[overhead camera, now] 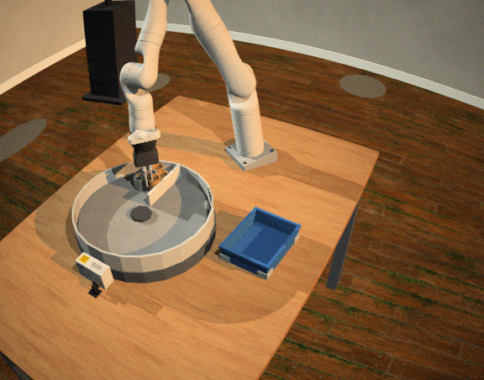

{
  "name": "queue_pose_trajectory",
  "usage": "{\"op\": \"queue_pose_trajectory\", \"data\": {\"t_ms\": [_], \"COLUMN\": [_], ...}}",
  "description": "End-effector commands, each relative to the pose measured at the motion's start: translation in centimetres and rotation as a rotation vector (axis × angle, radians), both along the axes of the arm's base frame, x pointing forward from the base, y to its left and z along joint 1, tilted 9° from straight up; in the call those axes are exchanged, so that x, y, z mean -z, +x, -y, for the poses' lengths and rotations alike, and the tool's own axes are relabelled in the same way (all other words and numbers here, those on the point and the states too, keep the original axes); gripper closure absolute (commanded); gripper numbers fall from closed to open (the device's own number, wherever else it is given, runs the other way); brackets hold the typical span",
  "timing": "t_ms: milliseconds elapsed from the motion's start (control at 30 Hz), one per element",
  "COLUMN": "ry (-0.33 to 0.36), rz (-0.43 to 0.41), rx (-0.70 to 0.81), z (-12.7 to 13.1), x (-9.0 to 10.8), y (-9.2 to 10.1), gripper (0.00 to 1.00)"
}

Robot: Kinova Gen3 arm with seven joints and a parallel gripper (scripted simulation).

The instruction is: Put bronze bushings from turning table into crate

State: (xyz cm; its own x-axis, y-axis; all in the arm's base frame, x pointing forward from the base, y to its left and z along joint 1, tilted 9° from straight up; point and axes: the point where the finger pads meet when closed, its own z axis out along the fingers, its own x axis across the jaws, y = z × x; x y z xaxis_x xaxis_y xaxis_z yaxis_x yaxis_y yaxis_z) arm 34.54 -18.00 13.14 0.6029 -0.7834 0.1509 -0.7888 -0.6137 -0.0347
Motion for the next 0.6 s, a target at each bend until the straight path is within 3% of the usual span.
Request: {"op": "queue_pose_trajectory", "data": {"t_ms": [0, 567], "ry": [-0.004, -0.003], "rz": [0.002, 0.002], "rx": [0.002, 0.002], "z": [0.13, 0.04], "x": [-0.15, -0.88], "y": [0.02, -0.07], "gripper": [1.0, 1.0]}}
